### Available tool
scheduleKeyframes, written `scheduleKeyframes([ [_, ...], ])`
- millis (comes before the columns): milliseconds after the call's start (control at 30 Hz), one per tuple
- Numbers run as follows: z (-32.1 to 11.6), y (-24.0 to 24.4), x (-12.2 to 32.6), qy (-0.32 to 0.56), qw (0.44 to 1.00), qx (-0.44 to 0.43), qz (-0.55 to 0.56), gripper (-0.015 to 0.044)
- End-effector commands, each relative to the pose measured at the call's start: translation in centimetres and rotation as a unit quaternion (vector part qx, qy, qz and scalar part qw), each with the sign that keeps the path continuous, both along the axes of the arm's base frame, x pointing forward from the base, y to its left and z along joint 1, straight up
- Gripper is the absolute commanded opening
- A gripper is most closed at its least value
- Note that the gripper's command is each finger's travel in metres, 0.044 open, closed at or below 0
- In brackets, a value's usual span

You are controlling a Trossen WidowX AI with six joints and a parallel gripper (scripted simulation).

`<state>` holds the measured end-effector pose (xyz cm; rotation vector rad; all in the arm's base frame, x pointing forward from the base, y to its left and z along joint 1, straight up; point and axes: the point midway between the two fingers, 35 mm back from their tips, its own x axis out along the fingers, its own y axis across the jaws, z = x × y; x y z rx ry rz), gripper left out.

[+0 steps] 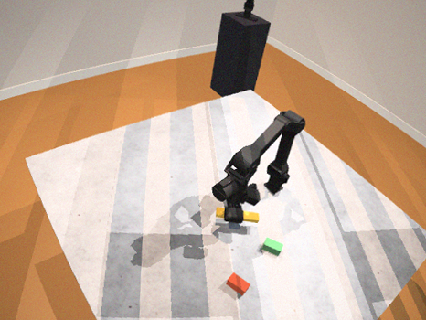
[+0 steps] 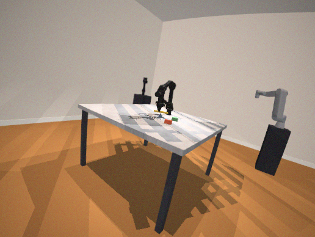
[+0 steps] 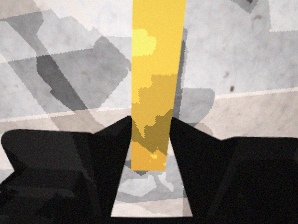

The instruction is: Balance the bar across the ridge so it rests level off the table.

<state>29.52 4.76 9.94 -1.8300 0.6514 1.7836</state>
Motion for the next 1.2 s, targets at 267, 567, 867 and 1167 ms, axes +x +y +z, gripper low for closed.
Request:
scheduleKeyframes([
  [267,-0.06,-0.02,-0.09,0.001,1.0,-0.001,0.0,0.0],
  [567,-0.15,-0.01,-0.08,0.001,1.0,-0.001,0.0,0.0],
  [867,-0.21,-0.01,-0.08,0.001,1.0,-0.001,0.0,0.0],
  [1167,-0.29,-0.01,-0.08,0.001,1.0,-0.001,0.0,0.0],
])
